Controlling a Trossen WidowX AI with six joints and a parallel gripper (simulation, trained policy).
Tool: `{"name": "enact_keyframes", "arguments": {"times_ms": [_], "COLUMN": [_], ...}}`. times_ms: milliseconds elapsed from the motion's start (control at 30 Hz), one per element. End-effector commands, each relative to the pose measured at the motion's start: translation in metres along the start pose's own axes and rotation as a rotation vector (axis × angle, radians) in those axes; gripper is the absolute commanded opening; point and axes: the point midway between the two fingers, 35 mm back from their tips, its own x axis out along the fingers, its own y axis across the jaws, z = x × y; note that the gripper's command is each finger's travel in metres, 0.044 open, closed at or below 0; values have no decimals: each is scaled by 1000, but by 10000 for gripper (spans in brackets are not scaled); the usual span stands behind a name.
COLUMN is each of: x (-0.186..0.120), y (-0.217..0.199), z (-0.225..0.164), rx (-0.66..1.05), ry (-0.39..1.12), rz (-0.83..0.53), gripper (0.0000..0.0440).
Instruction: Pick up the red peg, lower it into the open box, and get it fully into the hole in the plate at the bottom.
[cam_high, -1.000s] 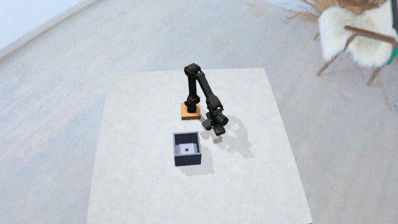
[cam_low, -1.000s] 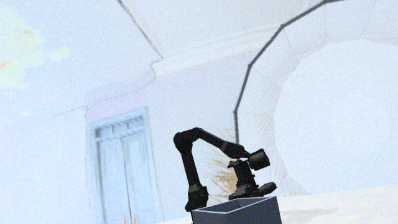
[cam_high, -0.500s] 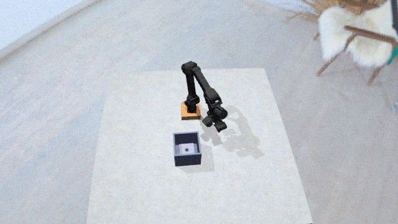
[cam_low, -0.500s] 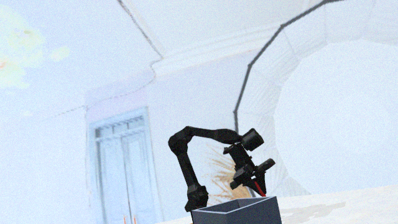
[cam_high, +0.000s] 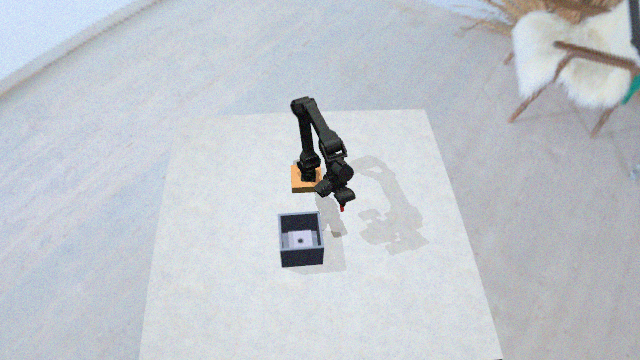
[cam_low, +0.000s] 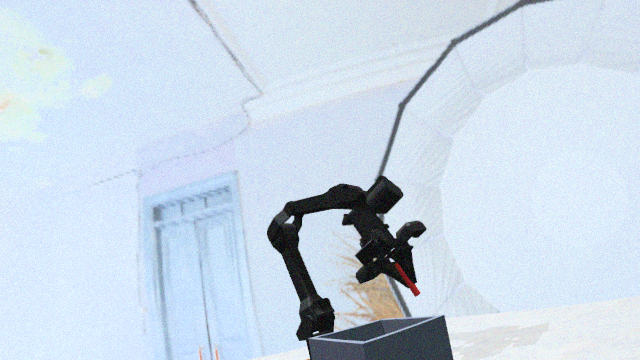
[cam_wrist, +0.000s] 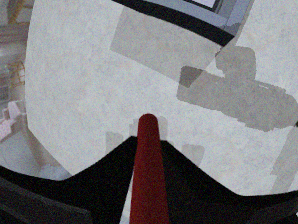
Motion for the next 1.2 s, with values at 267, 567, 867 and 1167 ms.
{"name": "enact_keyframes", "arguments": {"times_ms": [267,567,867,1167], "x": [-19,-19,-14,-5], "y": [7,4,1,-1], "z": [52,84,111,133], "rx": [25,51,71,81], "ry": [-109,-149,-162,-156], "rz": [-8,-59,-110,-154], "gripper": [0,0,0,0]}}
